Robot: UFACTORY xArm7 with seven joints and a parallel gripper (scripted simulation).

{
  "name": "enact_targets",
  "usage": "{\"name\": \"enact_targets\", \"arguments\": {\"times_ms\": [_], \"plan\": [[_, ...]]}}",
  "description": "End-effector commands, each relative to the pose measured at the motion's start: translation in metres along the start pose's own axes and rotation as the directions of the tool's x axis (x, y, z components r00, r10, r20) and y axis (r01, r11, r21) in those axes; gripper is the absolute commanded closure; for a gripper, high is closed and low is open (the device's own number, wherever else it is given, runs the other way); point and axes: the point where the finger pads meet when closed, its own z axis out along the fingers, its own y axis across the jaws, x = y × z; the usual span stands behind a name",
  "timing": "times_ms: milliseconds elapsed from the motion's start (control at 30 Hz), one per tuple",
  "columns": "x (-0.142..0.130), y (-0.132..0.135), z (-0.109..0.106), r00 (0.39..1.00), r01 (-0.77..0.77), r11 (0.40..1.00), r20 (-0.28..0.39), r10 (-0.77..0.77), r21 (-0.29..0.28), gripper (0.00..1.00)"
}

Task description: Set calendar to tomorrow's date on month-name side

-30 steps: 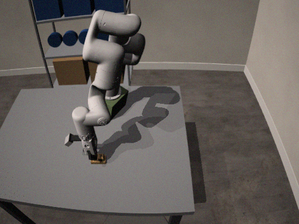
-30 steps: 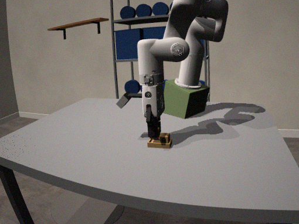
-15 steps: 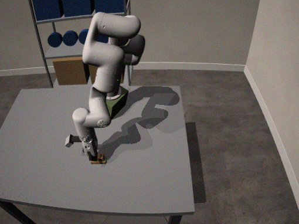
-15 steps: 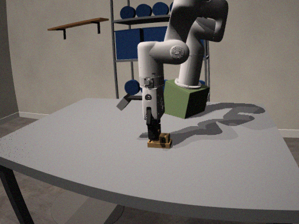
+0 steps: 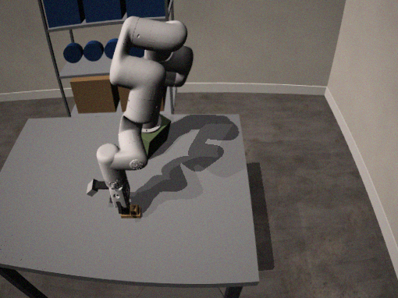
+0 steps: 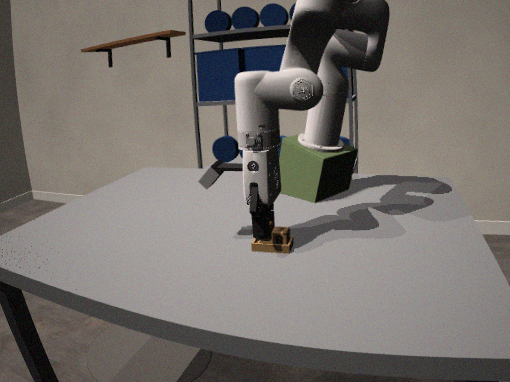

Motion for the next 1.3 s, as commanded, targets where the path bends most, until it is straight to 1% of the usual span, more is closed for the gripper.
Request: {"name": "enact_targets", "arguments": {"times_ms": [0, 500, 1267], "plan": [[0.0006, -0.0011, -0.0008, 1.0, 0.0, 1.0, -0.001, 0.0, 0.003, 0.73], [0.0006, -0.0012, 0.0001, 1.0, 0.0, 1.0, -0.001, 0.0, 0.003, 0.73], [0.0006, -0.0012, 0.0086, 1.0, 0.0, 1.0, -0.001, 0.0, 0.003, 0.73]]}}
